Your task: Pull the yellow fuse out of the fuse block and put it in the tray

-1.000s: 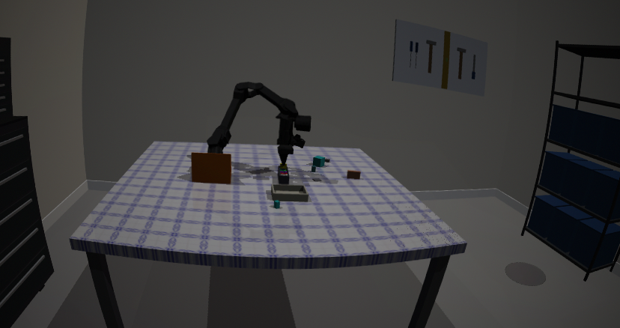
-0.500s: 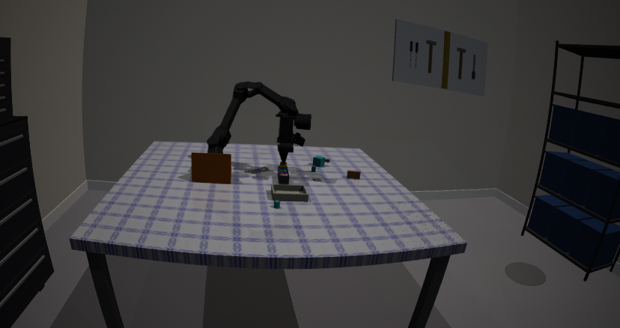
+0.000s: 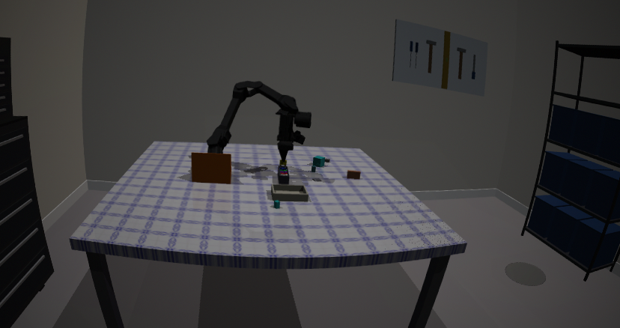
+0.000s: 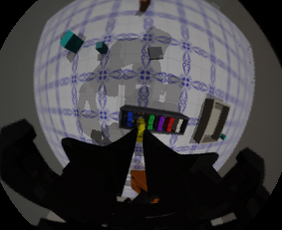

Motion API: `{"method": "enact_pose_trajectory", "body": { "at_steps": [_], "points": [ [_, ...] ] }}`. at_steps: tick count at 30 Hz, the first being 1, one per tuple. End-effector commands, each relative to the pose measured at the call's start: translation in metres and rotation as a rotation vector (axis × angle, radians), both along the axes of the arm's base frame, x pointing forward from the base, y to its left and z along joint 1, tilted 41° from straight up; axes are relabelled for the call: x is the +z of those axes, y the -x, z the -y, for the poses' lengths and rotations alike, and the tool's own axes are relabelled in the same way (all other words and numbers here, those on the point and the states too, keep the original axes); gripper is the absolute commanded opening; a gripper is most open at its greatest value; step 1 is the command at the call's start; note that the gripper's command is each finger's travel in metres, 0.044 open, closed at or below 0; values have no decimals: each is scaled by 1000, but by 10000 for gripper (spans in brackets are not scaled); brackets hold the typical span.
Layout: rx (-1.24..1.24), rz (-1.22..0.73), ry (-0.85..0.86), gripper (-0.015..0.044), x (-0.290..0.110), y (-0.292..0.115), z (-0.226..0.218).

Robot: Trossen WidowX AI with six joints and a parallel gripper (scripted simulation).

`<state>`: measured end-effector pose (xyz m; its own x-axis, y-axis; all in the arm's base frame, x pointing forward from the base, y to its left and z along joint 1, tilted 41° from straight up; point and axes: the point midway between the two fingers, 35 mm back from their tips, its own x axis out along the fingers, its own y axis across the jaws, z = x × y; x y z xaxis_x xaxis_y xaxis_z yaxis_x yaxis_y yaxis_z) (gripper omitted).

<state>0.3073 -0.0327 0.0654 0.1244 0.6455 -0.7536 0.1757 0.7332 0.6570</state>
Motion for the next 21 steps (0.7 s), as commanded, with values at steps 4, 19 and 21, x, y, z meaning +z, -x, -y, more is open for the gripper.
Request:
{"method": "enact_pose_trajectory", "body": {
  "at_steps": [4, 19, 21],
  "points": [
    [3, 5, 6, 0, 8, 0, 7],
    [0, 4, 18, 0, -5, -5, 45],
    [-1, 4, 21, 0, -12, -6, 55]
  ]
}}
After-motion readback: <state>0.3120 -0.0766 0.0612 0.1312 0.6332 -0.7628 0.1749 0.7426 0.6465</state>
